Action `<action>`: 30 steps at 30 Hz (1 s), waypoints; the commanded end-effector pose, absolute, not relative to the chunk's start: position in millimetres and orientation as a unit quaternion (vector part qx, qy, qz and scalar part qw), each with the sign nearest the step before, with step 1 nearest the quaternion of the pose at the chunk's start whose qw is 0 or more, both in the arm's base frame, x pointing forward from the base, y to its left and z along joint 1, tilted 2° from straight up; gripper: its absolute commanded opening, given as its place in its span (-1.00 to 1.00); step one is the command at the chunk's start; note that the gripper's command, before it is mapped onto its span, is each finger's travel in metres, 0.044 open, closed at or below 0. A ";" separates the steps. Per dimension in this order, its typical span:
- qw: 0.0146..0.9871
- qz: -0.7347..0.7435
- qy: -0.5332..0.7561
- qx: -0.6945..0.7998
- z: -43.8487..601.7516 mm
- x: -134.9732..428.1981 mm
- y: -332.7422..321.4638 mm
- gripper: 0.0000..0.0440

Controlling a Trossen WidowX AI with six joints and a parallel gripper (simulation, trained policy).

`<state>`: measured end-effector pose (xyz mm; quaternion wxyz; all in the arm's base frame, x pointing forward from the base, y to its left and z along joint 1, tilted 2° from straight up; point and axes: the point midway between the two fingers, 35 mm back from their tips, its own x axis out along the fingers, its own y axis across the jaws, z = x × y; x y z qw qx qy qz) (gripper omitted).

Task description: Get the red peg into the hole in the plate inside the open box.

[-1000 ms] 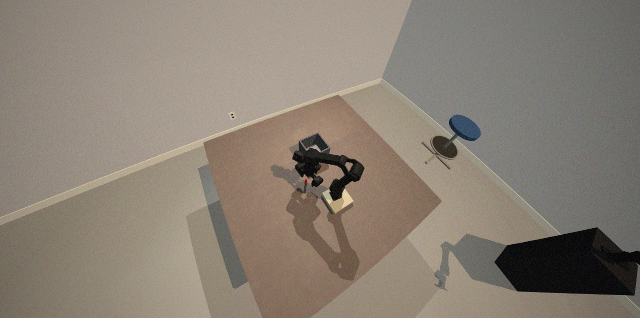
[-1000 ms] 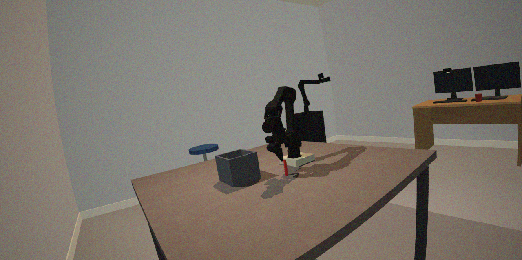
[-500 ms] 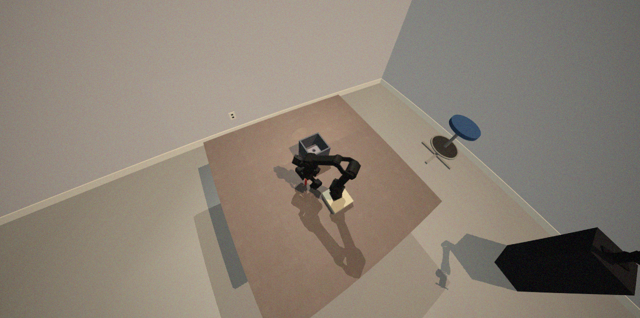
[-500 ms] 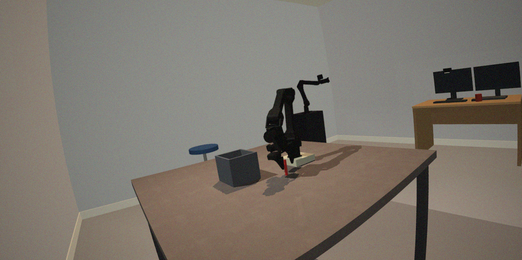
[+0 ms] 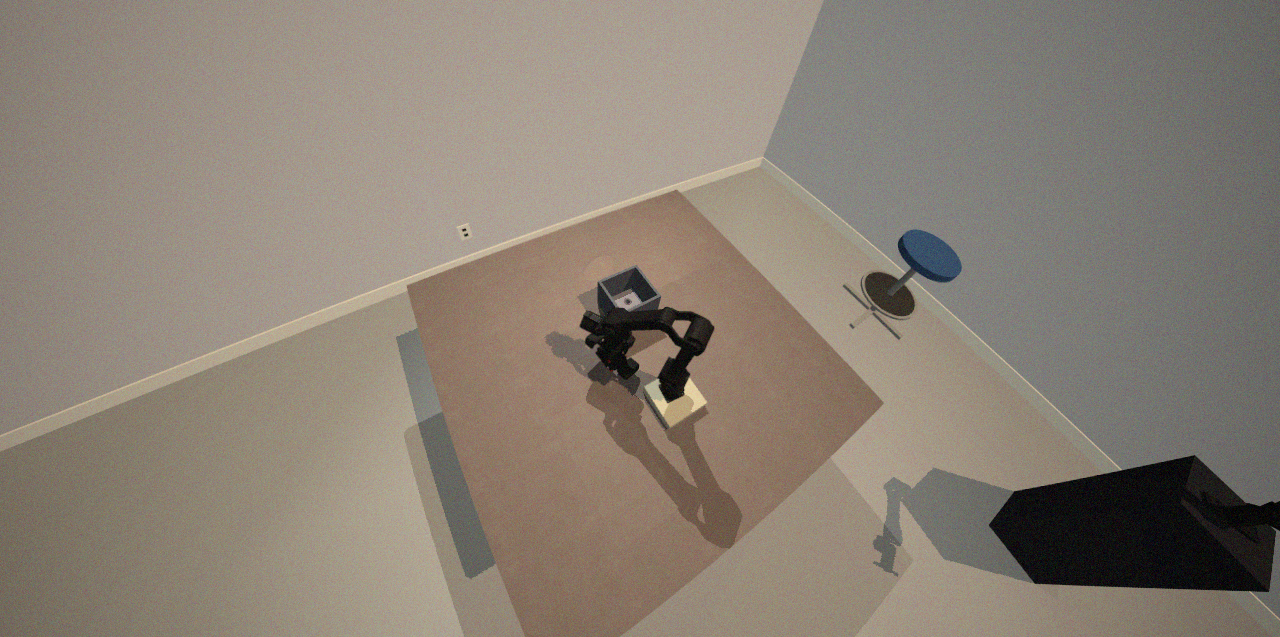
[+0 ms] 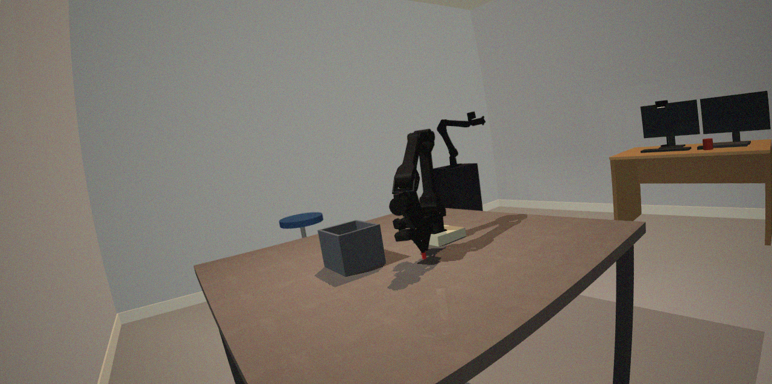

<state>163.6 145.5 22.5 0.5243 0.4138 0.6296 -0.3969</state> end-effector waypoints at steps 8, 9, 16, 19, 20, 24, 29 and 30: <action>0.518 -0.351 0.629 0.462 51.2 180.6 164.3 -1.00; 0.518 -0.347 0.628 0.467 54.8 182.3 165.6 -1.00; 0.525 -0.313 0.618 0.494 84.0 195.8 170.7 -1.00; 0.532 -0.299 0.612 0.504 98.3 202.2 170.5 -1.00; 0.535 -0.294 0.609 0.506 103.1 204.4 170.0 -1.00; 0.550 -0.277 0.597 0.514 122.8 213.5 165.3 -1.00; 0.569 -0.263 0.577 0.524 147.8 224.0 153.8 -1.00; 0.573 -0.261 0.572 0.525 152.6 226.5 150.9 -1.00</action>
